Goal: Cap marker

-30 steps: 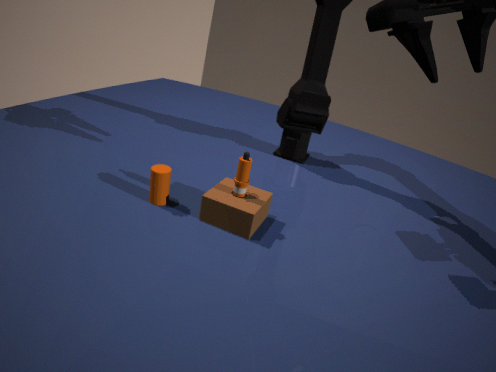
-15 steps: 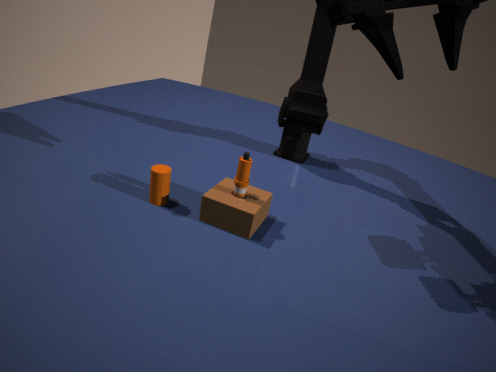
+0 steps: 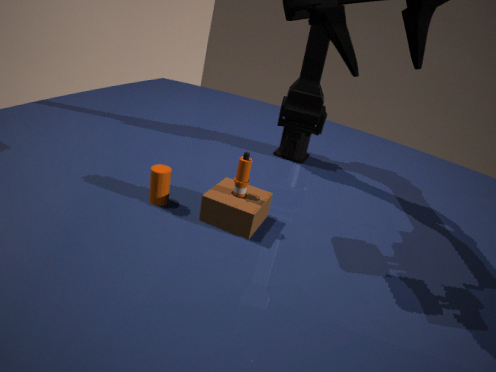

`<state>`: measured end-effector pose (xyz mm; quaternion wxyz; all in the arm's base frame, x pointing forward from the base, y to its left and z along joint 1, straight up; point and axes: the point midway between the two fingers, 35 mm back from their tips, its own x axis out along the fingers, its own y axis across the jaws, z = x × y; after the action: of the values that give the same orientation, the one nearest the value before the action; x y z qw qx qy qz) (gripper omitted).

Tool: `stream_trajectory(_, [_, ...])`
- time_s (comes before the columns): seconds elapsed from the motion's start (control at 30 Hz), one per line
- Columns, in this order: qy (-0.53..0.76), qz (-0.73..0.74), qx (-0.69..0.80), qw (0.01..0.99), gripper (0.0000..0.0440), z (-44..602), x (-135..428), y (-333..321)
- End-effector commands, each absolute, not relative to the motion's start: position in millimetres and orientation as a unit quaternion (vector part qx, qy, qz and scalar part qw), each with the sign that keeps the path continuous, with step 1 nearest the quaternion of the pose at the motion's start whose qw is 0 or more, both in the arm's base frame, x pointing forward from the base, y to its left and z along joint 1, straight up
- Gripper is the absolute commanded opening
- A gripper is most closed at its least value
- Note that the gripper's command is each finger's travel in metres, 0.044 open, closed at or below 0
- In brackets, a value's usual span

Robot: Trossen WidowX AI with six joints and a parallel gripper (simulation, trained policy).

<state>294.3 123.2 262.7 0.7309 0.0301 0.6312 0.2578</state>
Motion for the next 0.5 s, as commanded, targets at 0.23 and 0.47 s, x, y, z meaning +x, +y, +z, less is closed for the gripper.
stream_trajectory(0.23, [0.631, 0.232, 0.029, 0.74, 0.0335, 256, 313, 93])
stream_trajectory(0.47, [0.634, 0.213, 0.029, 0.743, 0.0334, 249, 323, 71])
